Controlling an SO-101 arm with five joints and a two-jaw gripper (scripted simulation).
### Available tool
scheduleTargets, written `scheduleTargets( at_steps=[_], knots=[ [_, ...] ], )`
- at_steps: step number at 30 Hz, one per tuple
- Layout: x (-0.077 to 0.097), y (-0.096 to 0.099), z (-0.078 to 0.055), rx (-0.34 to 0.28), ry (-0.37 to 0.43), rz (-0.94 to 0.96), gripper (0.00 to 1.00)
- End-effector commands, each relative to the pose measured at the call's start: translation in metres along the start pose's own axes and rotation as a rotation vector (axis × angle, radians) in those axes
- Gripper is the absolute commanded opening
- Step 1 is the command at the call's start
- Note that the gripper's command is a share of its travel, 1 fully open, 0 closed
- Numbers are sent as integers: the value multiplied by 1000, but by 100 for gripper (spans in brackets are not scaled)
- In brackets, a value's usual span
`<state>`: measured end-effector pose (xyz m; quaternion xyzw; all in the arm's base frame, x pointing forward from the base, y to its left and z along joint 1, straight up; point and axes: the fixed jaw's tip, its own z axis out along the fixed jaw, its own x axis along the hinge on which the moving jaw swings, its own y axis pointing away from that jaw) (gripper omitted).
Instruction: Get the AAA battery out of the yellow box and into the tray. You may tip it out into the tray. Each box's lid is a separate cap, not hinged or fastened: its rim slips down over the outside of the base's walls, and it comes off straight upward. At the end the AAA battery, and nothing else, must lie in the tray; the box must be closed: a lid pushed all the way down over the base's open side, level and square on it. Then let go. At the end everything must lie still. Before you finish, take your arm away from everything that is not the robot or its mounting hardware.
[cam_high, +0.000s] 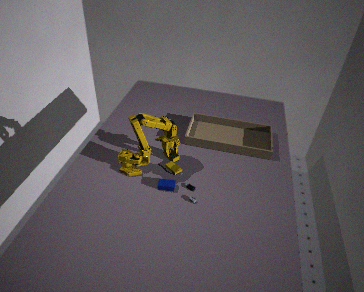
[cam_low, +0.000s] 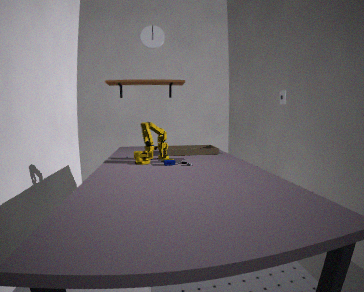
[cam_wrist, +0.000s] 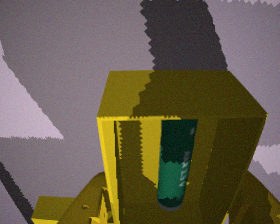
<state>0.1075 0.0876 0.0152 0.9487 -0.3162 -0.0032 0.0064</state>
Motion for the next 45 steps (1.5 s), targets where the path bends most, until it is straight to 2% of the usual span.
scheduleTargets(
  at_steps=[1,13,24,39,45],
  knots=[
    [-1,-2,-1,15,2,2,20],
    [-1,-3,-2,15,2,2,20],
    [0,-4,-11,15,2,2,20],
    [0,-3,-40,15,2,2,20],
    [-1,-3,-46,15,2,2,20]
  ],
)
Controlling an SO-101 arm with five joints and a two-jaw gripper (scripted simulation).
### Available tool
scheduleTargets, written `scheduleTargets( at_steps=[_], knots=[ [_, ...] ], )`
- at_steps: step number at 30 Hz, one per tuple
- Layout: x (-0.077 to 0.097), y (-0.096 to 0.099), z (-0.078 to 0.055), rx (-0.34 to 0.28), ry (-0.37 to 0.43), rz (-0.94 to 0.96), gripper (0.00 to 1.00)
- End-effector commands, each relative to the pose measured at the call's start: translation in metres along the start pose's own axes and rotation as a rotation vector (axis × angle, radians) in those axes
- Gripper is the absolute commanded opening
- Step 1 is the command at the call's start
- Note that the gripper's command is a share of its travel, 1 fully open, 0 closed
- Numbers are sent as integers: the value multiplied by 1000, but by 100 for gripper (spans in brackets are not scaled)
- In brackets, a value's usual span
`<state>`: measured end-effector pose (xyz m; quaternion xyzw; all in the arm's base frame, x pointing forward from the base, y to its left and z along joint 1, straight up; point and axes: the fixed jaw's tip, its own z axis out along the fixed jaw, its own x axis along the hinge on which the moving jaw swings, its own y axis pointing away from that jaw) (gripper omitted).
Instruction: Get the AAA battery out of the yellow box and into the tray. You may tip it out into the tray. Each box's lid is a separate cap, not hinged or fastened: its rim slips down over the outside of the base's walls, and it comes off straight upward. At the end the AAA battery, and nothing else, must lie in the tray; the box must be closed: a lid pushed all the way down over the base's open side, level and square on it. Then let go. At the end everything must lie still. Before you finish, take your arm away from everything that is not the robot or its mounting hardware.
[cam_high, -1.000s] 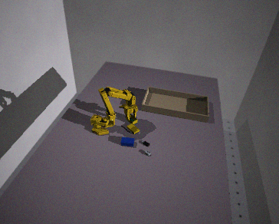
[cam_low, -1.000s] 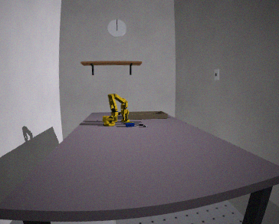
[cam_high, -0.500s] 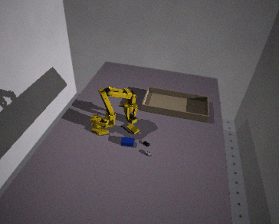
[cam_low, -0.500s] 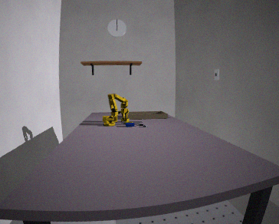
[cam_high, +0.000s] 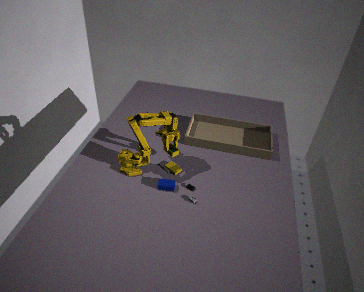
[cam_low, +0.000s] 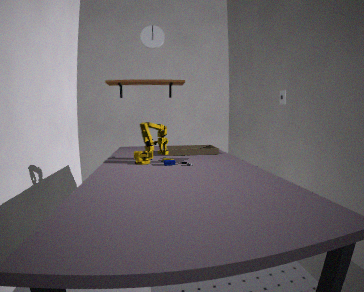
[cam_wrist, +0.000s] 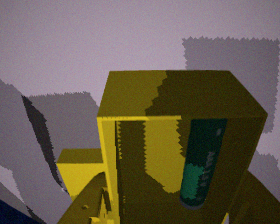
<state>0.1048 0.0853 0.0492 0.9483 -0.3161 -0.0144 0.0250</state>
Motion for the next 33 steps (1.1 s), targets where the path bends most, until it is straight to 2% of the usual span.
scheduleTargets(
  at_steps=[1,8,33],
  knots=[
    [0,-6,-14,57,12,2,20],
    [0,-5,-17,57,12,2,20],
    [0,-5,-18,57,12,2,20]
  ],
)
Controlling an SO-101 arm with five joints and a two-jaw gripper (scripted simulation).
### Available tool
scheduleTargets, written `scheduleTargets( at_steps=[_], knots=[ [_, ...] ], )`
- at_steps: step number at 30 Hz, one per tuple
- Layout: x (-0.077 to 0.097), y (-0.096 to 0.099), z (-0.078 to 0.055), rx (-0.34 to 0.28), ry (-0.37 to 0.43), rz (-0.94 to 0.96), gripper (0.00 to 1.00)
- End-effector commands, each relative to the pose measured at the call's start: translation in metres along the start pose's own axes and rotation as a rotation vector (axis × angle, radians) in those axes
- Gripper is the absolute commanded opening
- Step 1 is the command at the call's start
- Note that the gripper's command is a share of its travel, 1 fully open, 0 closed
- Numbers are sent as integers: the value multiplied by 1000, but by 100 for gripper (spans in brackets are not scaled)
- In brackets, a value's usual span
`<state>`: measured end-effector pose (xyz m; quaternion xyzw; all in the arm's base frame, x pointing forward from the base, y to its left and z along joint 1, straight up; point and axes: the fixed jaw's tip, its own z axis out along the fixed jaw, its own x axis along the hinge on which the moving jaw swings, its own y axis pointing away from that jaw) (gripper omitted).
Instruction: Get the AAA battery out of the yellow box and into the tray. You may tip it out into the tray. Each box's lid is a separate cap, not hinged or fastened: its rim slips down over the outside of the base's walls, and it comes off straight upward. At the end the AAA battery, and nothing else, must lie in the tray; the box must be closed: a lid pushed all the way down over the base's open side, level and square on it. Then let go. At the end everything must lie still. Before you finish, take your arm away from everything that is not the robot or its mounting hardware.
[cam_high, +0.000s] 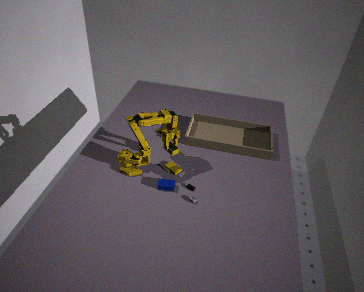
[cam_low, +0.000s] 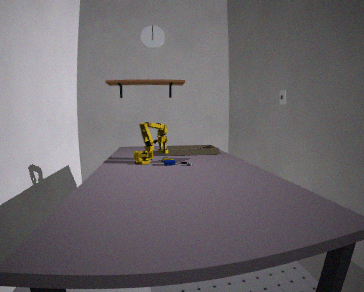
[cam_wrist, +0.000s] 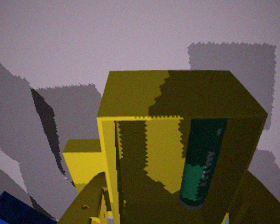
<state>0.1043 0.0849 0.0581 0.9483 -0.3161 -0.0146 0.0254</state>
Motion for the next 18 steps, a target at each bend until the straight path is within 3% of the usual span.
scheduleTargets(
  at_steps=[1,18],
  knots=[
    [0,-6,-10,58,12,2,20],
    [1,-10,-17,58,12,2,20]
  ],
)
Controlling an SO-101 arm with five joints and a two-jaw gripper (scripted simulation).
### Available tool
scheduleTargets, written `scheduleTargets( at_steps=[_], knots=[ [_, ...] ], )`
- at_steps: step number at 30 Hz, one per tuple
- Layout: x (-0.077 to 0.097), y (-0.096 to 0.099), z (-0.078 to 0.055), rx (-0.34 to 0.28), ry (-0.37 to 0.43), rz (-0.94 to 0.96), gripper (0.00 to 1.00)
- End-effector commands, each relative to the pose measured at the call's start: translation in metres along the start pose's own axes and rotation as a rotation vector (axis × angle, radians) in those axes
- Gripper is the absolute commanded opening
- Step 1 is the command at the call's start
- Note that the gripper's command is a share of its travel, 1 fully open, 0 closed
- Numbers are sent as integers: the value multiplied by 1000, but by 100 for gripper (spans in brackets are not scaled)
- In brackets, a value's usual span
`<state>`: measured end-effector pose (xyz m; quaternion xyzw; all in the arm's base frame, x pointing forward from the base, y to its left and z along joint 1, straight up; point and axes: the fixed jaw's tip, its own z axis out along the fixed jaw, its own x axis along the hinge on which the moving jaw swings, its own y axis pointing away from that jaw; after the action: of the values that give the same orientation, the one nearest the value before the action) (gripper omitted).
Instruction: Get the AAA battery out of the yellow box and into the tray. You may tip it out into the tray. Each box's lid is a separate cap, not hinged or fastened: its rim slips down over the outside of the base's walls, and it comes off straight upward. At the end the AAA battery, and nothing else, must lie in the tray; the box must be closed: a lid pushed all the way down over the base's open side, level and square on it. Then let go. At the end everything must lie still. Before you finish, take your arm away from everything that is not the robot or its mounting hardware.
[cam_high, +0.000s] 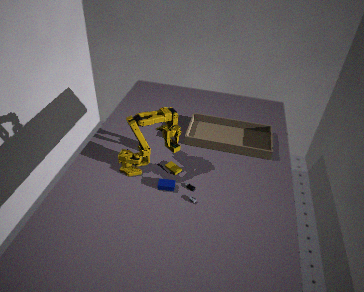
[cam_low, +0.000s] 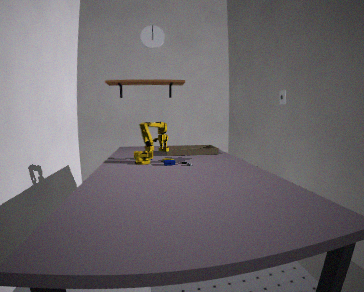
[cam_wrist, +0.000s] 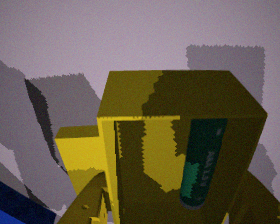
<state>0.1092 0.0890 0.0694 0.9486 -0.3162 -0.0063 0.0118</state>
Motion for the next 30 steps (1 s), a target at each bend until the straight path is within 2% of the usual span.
scheduleTargets(
  at_steps=[1,30],
  knots=[
    [0,-4,-5,27,5,2,20],
    [-1,-2,-2,27,5,2,20]
  ],
)
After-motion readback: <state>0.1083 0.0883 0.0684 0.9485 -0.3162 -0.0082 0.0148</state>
